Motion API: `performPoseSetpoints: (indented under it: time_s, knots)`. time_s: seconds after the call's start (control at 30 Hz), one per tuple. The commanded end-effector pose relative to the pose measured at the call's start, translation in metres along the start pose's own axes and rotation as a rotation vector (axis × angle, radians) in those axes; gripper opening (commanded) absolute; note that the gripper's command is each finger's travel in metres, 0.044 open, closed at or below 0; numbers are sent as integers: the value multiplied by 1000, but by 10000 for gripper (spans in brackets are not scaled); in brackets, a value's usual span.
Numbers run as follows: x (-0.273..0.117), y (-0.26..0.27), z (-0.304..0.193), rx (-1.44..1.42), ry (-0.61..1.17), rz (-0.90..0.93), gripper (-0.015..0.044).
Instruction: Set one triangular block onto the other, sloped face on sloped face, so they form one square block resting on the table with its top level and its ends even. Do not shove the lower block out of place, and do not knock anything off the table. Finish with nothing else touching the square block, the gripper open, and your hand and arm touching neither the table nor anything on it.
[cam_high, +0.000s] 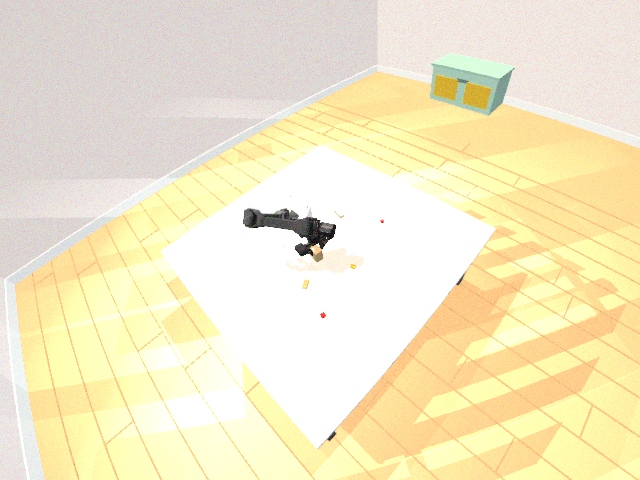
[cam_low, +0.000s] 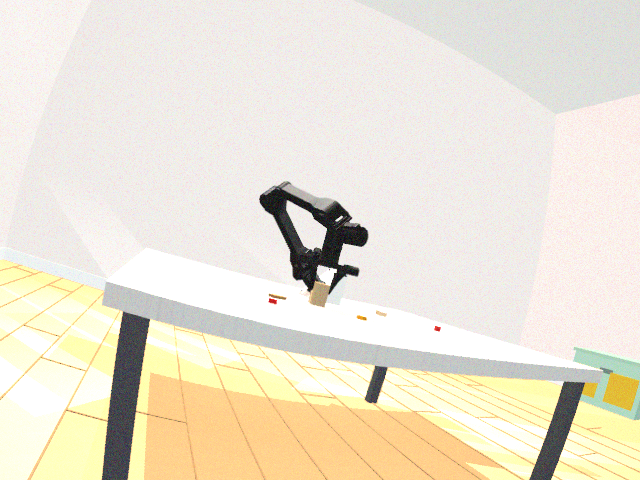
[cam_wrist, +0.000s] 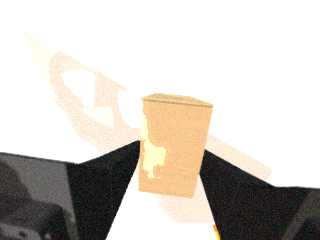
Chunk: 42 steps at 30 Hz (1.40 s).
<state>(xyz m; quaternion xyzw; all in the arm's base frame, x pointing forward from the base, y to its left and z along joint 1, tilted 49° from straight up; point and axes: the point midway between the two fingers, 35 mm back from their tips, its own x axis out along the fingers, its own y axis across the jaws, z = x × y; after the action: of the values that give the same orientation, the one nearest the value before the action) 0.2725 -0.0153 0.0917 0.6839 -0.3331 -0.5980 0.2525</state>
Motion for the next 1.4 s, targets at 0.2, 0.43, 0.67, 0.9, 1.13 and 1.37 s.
performPoseSetpoints:
  time_s: [0.2,0.43,0.67,0.9,1.13,1.37]
  knots:
    - [0,0,0,0,0,0,440]
    - [-12,-1,-2,-13,13,-9,440]
    - [-109,2,4,-125,113,-76,440]
    - [-103,-1,1,-118,121,-73,440]
    - [-103,-1,1,-118,121,-73,440]
    - [-103,-1,1,-118,121,-73,440]
